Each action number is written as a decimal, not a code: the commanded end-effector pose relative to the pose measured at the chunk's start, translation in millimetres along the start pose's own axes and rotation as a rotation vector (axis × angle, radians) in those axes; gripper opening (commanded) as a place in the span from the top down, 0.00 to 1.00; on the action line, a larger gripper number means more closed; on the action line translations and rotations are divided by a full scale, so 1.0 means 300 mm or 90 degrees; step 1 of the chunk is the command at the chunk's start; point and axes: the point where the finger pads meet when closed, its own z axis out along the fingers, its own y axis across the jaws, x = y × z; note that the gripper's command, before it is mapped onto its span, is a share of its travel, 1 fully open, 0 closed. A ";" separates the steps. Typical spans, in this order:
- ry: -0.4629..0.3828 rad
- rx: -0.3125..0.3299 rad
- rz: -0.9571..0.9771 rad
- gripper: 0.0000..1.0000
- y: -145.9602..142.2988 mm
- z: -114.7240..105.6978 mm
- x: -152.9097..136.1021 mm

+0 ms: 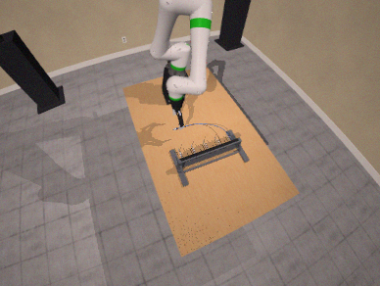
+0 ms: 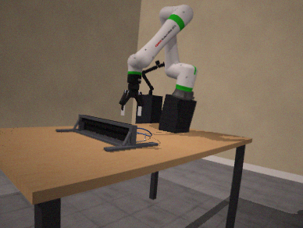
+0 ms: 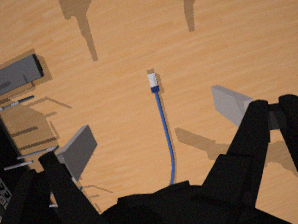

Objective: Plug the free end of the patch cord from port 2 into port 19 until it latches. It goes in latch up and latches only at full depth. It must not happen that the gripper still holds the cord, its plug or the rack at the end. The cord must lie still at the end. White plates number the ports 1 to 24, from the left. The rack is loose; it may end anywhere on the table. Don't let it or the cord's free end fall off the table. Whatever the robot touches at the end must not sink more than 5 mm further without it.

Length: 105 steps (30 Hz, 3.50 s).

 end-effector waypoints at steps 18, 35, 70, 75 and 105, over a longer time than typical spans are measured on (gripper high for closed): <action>0.000 -0.009 0.026 1.00 0.036 0.013 0.018; 0.000 -0.009 0.026 1.00 0.036 0.013 0.018; 0.147 0.338 -0.558 1.00 -0.439 -0.058 -0.605; 0.202 0.384 -0.645 1.00 -0.467 -0.101 -0.701; 0.469 0.470 -0.918 1.00 -0.436 -0.294 -0.949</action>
